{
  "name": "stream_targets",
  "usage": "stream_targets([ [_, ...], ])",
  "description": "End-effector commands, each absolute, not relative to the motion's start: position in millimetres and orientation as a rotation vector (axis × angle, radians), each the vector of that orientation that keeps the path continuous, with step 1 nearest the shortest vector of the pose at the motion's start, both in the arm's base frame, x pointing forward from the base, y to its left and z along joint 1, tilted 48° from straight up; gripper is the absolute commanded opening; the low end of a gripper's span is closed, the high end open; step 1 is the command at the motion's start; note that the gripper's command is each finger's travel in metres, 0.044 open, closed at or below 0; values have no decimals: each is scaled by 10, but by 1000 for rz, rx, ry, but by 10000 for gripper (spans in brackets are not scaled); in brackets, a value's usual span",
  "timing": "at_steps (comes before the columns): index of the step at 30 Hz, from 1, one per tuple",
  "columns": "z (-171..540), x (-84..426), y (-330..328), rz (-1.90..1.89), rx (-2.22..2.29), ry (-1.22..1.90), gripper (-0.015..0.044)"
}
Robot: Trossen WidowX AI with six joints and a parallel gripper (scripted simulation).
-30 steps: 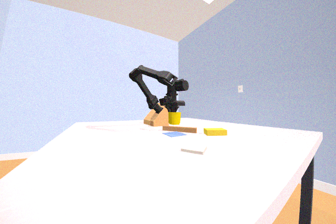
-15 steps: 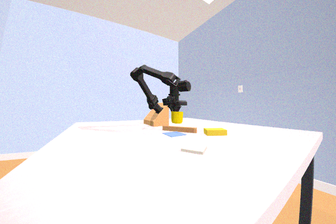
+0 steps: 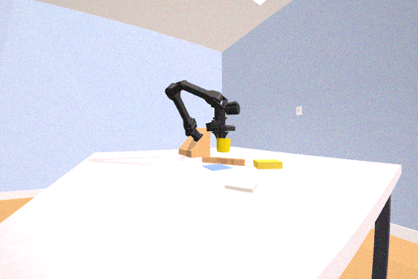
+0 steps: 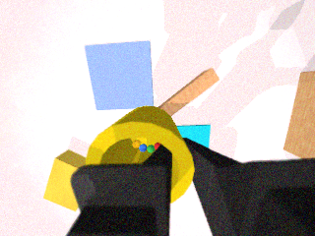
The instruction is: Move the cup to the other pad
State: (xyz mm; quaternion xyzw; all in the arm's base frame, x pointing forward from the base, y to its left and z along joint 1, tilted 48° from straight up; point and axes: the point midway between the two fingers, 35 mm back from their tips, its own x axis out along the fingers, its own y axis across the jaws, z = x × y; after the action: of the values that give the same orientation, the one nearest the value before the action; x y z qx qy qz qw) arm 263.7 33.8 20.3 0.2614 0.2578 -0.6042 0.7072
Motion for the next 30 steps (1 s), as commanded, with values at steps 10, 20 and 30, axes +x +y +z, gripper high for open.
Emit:
stream_targets([
  [10, -7, 2415, 507, -1342, 578, 579, 0],
  [20, -160, 2250, 632, -1342, 579, 580, 0],
  [30, -301, 2081, 734, -1342, 578, 580, 0],
])
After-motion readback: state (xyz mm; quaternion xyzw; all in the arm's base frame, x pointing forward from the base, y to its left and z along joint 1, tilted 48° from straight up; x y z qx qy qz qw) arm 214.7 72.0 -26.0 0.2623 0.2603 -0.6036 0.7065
